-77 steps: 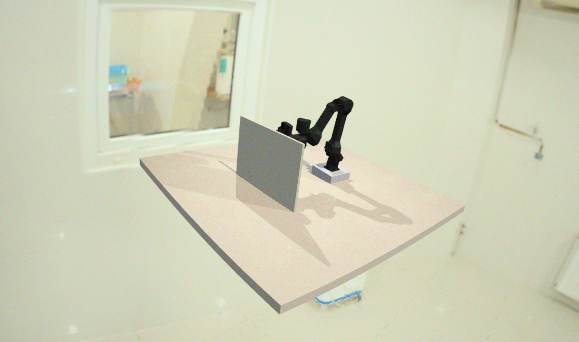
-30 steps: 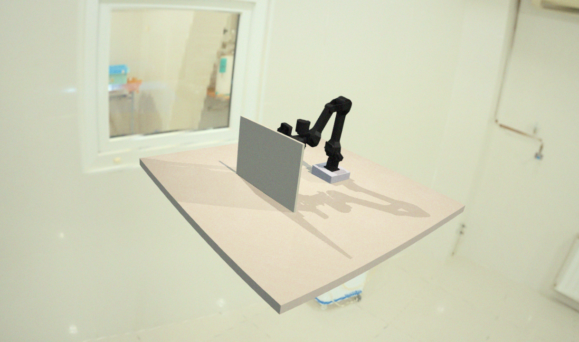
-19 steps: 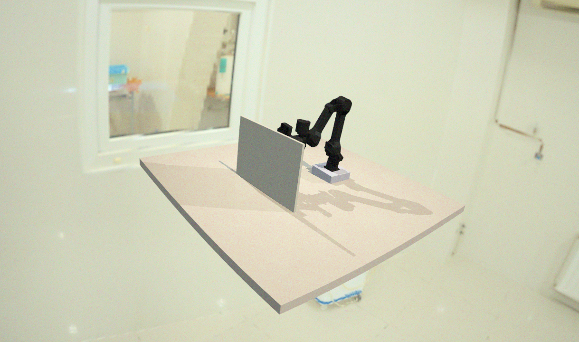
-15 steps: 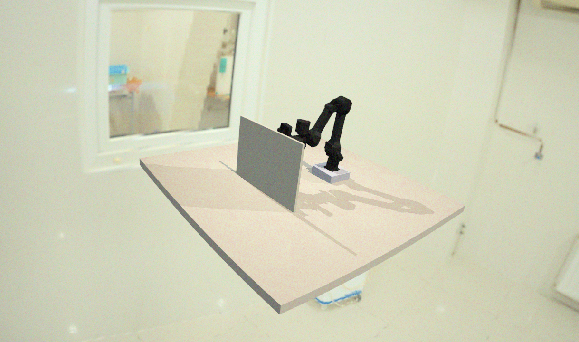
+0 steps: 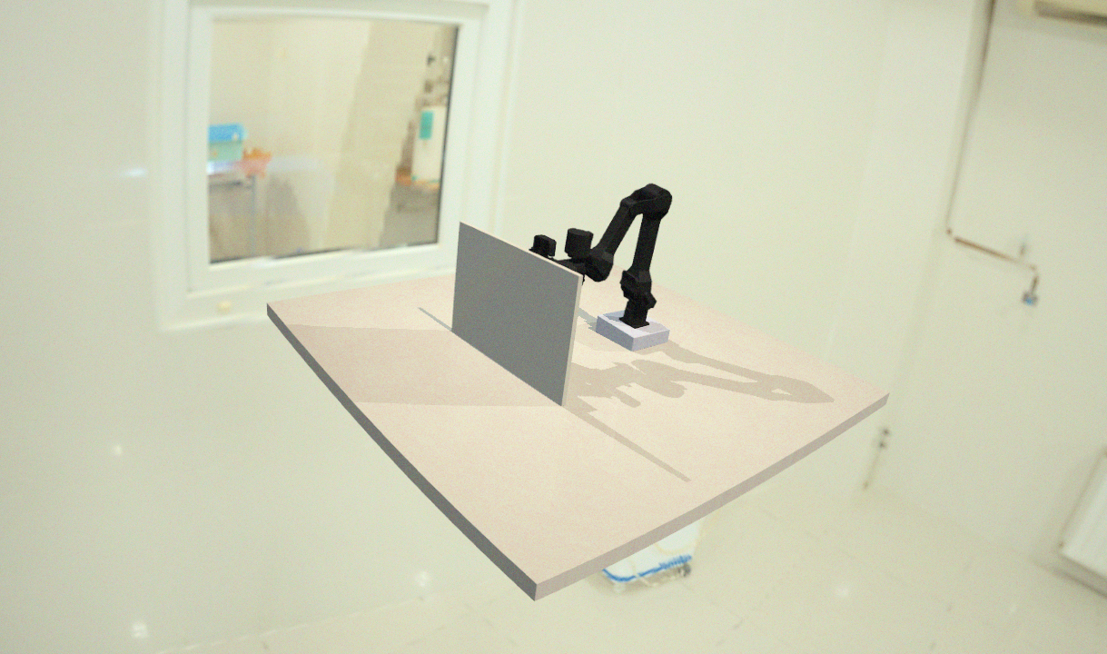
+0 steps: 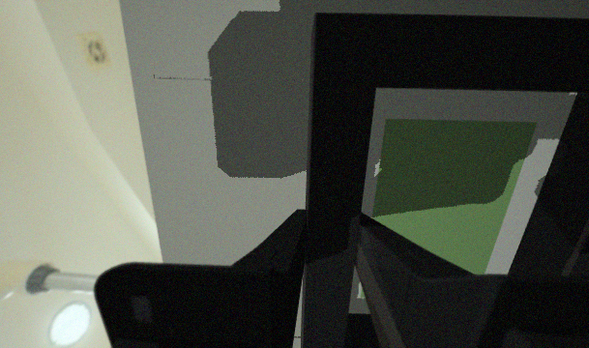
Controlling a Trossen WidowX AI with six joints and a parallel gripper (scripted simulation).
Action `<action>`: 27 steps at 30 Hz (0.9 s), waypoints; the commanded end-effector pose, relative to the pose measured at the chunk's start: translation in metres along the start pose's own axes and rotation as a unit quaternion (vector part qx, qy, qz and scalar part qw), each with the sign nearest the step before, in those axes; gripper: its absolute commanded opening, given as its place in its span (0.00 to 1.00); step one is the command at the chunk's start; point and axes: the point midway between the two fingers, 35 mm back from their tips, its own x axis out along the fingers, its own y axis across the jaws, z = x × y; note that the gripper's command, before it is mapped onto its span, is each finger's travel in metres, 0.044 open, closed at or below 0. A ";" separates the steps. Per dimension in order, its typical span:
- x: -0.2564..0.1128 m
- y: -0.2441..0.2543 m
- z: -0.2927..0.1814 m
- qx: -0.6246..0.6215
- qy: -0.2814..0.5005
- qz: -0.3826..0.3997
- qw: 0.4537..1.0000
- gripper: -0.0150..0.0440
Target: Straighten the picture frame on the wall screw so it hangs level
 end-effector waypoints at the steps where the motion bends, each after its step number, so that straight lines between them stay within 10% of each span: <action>1: 0.000 0.000 0.000 0.012 0.000 0.001 1.000 0.25; 4: 0.000 -0.001 0.000 0.019 0.000 0.001 1.000 0.25; 14: 0.000 0.000 0.000 0.010 0.000 0.000 1.000 0.69; 27: -0.073 0.004 0.002 -0.040 0.000 -0.001 0.999 0.69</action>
